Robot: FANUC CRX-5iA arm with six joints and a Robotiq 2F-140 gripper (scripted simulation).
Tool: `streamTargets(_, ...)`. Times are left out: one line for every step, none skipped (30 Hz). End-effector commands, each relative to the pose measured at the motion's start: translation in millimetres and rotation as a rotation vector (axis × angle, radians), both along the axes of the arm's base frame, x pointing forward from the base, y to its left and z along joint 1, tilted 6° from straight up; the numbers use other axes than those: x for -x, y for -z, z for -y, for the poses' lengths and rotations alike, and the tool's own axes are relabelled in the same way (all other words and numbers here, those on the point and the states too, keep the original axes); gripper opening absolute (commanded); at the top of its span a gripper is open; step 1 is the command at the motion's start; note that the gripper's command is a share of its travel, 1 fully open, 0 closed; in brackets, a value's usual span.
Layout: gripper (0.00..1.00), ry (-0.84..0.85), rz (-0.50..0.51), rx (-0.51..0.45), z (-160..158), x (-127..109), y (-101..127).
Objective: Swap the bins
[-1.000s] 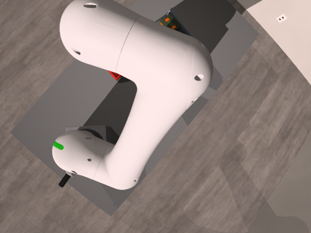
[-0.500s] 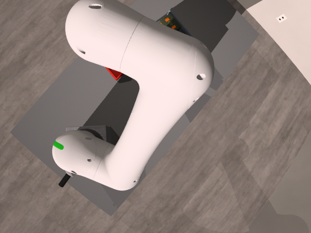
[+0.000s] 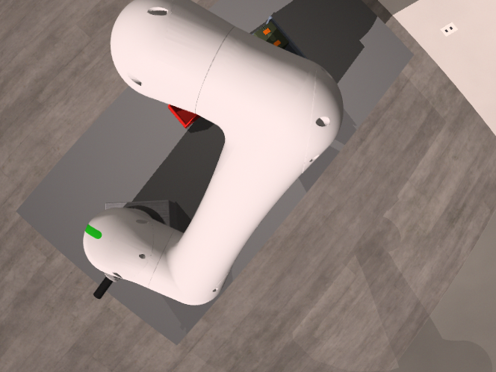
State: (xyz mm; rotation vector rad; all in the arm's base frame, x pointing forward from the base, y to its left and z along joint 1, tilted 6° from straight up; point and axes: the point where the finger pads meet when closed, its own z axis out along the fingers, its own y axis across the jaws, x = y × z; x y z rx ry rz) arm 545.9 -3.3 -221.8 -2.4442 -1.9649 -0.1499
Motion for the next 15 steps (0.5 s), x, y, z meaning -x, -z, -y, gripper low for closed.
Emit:
streamTargets(0.10,0.000,0.002,0.000,0.2,-1.4,-0.8)
streamTargets(0.10,0.000,0.002,0.000,0.3,-1.9,-0.8)
streamTargets(0.10,0.000,0.002,0.000,0.4,-2.4,-0.8)
streamTargets(0.10,0.000,0.002,0.000,0.5,-2.8,-0.9)
streamTargets(0.10,0.000,0.002,0.000,0.6,-3.1,-0.9)
streamTargets(0.10,0.000,0.002,0.000,0.6,-3.4,-0.9)
streamTargets(0.10,0.000,0.002,0.000,0.7,-3.6,-0.9)
streamTargets(0.10,0.000,0.002,0.000,0.7,-3.8,-0.9)
streamTargets(0.10,0.000,0.002,0.000,0.8,-4.0,-0.9)
streamTargets(0.10,0.000,0.002,0.000,0.8,-4.1,-1.0)
streamTargets(0.10,0.000,0.002,0.000,0.8,-4.2,-1.0)
streamTargets(0.10,0.000,0.002,0.000,0.8,-4.2,-1.0)
streamTargets(0.10,0.000,0.002,0.000,0.8,-4.2,-1.0)
streamTargets(0.10,0.000,0.002,0.000,0.8,-4.2,-1.0)
streamTargets(0.10,0.000,0.002,0.000,0.8,-4.2,-1.0)
